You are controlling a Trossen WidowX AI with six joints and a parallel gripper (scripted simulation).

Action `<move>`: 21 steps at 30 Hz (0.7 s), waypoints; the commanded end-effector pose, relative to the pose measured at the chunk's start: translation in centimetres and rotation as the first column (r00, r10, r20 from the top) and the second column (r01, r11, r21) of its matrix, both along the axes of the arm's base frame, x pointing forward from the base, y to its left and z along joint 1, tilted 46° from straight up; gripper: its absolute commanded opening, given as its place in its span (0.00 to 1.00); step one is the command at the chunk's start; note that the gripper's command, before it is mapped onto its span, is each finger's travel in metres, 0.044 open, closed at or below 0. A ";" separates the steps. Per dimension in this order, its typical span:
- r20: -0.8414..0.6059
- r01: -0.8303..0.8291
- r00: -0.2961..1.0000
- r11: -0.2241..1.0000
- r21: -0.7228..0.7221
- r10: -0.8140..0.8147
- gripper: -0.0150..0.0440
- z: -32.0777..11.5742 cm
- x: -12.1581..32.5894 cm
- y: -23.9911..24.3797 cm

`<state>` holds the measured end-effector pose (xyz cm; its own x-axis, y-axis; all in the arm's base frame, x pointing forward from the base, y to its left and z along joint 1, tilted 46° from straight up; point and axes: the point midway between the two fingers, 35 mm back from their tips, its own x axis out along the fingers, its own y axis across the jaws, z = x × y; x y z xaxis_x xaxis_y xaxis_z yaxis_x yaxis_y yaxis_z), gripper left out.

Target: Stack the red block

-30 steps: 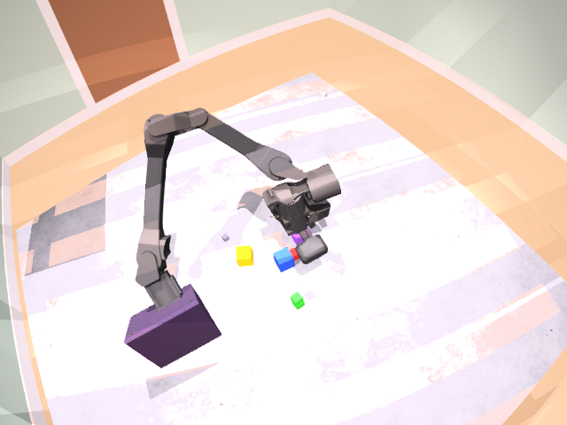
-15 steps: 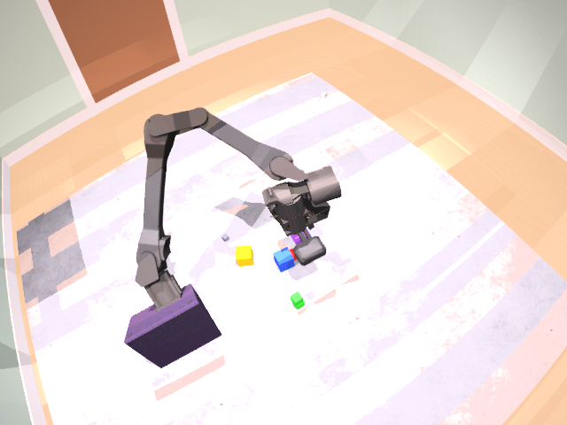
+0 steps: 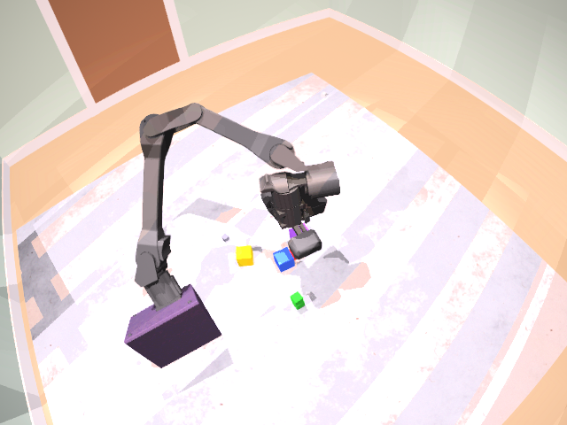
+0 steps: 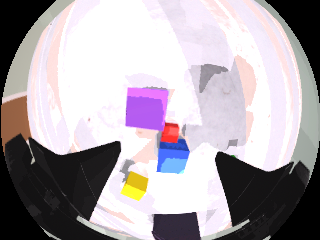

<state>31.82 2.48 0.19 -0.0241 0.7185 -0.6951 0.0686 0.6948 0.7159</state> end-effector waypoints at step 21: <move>-0.008 -0.017 1.000 1.000 -0.008 0.017 1.00 -3.0 -0.3 3.0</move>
